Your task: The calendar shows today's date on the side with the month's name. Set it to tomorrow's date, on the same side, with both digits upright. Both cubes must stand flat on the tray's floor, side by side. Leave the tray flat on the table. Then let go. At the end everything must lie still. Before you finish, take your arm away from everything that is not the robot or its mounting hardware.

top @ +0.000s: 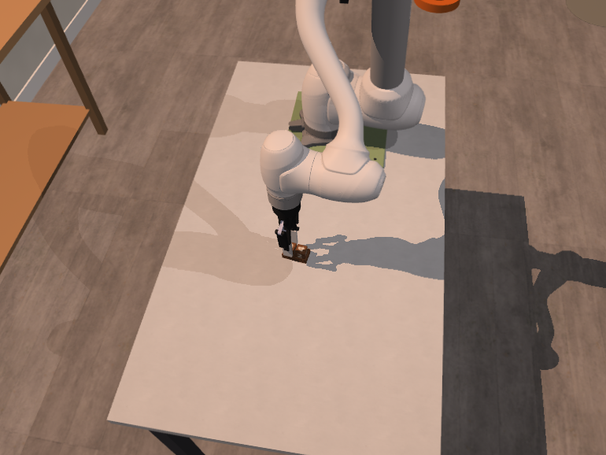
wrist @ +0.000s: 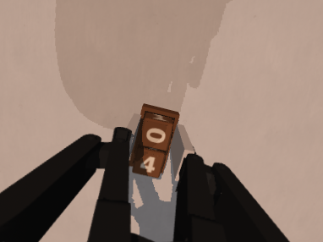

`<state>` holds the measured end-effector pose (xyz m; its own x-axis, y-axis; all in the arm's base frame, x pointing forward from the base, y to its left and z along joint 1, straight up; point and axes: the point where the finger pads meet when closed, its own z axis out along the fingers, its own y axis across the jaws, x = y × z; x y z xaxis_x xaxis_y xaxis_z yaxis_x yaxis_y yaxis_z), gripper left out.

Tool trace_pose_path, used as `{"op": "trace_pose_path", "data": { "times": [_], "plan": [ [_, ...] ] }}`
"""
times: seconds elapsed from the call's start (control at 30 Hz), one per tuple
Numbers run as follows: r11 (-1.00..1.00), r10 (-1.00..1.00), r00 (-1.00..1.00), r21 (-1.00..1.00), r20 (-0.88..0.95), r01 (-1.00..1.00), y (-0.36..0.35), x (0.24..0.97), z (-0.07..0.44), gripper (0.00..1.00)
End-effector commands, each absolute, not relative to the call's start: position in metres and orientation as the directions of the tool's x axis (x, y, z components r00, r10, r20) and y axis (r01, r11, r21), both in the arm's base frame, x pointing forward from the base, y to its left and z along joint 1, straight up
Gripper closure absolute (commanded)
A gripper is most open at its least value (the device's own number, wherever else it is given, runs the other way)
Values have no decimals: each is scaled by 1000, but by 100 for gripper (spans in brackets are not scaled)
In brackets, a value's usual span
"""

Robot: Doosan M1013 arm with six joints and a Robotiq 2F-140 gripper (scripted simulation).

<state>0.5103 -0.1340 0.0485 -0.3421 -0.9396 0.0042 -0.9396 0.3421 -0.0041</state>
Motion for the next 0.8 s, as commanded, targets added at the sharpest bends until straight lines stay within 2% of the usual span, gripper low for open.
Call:
{"op": "trace_pose_path", "data": {
  "times": [0.0, 0.57, 0.77],
  "plan": [
    [343, -939, -343, 3, 3, -939, -131, 506, 44, 74],
    [343, -939, -343, 3, 3, -939, -131, 506, 45, 72],
    [343, -939, -343, 3, 3, -939, -131, 506, 61, 72]
  ]
}}
